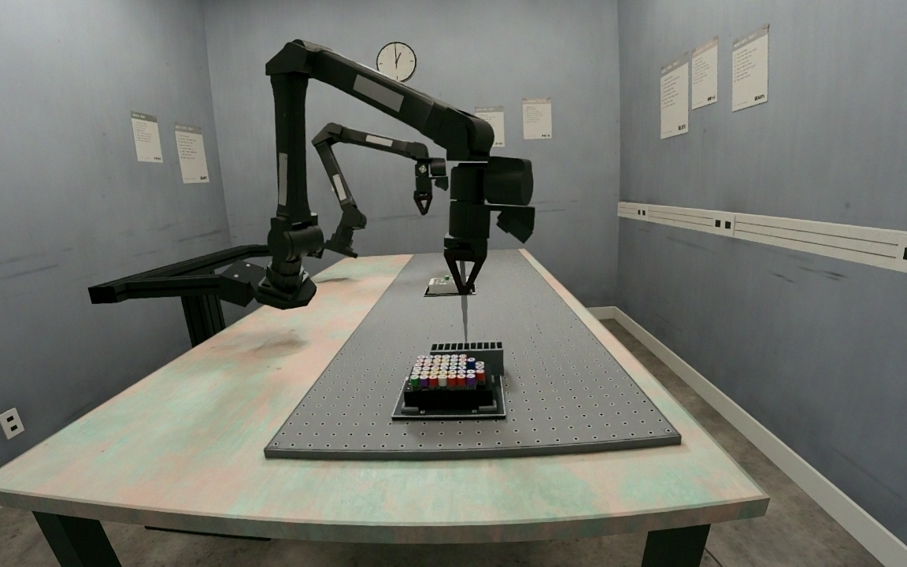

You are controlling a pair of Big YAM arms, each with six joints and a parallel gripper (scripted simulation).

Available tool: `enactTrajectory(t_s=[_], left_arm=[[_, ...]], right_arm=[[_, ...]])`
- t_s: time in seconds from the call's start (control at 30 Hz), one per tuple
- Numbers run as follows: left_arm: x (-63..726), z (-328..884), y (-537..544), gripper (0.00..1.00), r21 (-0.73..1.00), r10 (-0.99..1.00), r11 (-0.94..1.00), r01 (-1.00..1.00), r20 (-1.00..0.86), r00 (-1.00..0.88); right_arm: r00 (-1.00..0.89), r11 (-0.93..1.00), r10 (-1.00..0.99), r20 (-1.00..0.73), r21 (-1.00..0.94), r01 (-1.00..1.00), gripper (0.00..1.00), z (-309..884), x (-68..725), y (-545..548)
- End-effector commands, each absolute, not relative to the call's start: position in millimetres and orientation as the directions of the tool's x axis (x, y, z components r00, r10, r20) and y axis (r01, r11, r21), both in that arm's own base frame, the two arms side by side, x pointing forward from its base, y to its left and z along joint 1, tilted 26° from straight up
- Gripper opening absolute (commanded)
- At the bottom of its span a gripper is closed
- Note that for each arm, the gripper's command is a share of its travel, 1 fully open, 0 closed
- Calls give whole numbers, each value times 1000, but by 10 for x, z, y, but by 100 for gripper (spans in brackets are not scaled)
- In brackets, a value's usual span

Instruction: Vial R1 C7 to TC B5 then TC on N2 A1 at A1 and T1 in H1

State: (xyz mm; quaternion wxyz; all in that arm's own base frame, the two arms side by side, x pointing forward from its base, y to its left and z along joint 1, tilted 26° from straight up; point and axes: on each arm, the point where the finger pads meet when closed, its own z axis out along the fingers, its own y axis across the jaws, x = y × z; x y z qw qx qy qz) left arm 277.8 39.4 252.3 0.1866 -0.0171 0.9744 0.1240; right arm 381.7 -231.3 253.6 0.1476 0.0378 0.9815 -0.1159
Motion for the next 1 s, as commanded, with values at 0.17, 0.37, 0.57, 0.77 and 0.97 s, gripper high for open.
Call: enactTrajectory(t_s=[0.17, 0.37, 0.57, 0.77, 0.97], left_arm=[[2823, 2681, 396, 100, 234, 26, 969, -75, -401, -916], [2823, 2681, 396, 100, 234, 26, 969, -75, -401, -916], [2823, 2681, 396, 100, 234, 26, 969, -75, -401, -916], [2823, 2681, 396, 100, 234, 26, 969, -75, -401, -916], [2823, 2681, 396, 100, 234, 26, 969, -75, -401, -916]], right_arm=[[-951, 967, 33, -309, -229, 108, 7, 2552, 3862, -2384], [-951, 967, 33, -308, -229, 108, 7, 2536, 3872, -2394], [-950, 967, 34, -311, -230, 109, 7, 2537, 3857, -2392], [-951, 967, 34, -308, -229, 109, 7, 2509, 3877, -2405], [-950, 967, 34, -311, -230, 110, 7, 2513, 3889, -2414]])
